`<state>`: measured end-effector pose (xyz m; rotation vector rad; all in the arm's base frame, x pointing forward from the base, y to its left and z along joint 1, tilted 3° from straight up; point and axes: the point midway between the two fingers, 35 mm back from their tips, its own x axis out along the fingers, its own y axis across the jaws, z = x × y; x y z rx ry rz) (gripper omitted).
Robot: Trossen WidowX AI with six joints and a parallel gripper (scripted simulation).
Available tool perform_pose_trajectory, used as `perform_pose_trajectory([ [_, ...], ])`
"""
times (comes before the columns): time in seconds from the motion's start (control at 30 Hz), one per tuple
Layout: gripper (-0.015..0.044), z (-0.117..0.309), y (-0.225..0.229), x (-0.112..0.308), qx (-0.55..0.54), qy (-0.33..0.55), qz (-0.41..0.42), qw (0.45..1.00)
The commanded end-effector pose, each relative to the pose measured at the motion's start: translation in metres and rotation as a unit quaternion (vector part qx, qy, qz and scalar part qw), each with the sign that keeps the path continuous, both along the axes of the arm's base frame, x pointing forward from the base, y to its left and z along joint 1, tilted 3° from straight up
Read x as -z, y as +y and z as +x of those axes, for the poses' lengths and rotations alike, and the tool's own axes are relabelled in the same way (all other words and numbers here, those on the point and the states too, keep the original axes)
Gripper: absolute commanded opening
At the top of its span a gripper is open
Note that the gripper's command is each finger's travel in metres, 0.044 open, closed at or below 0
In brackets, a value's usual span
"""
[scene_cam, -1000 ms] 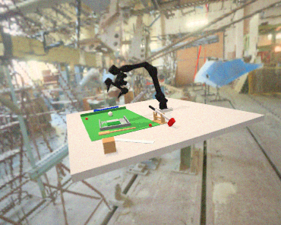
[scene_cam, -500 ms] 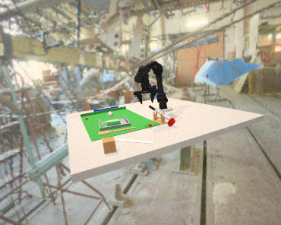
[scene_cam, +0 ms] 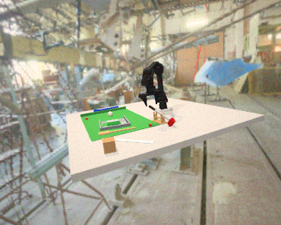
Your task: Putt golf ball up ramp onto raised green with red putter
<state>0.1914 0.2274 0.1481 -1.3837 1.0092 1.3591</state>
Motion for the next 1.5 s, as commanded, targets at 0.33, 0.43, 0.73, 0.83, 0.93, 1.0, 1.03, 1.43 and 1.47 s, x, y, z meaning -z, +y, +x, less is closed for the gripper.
perform_pose_trajectory([
  [0.33, 0.044, 0.001, 0.0, 0.031, 0.002, 0.0, -0.003, 1.0],
  [0.43, 0.044, 0.001, 0.0, 0.032, 0.002, 0.0, -0.003, 1.0],
  [0.73, 0.044, 0.002, 0.0, 0.044, 0.002, 0.0, -0.003, 1.0],
  [0.83, 0.044, 0.002, 0.001, 0.049, 0.002, 0.0, -0.003, 1.0],
  [0.93, 0.044, 0.002, 0.001, 0.053, 0.002, 0.0, -0.003, 1.0],
  [1.0, 0.044, 0.002, 0.001, 0.054, 0.002, 0.0, -0.003, 1.0],
  [1.03, 0.044, 0.002, 0.001, 0.054, 0.002, 0.0, -0.003, 1.0],
  [1.43, 0.0177, 0.002, 0.002, 0.051, 0.001, -0.001, 0.001, 1.0],
  [1.47, 0.0151, 0.002, 0.002, 0.051, 0.001, -0.001, 0.001, 1.0],
])
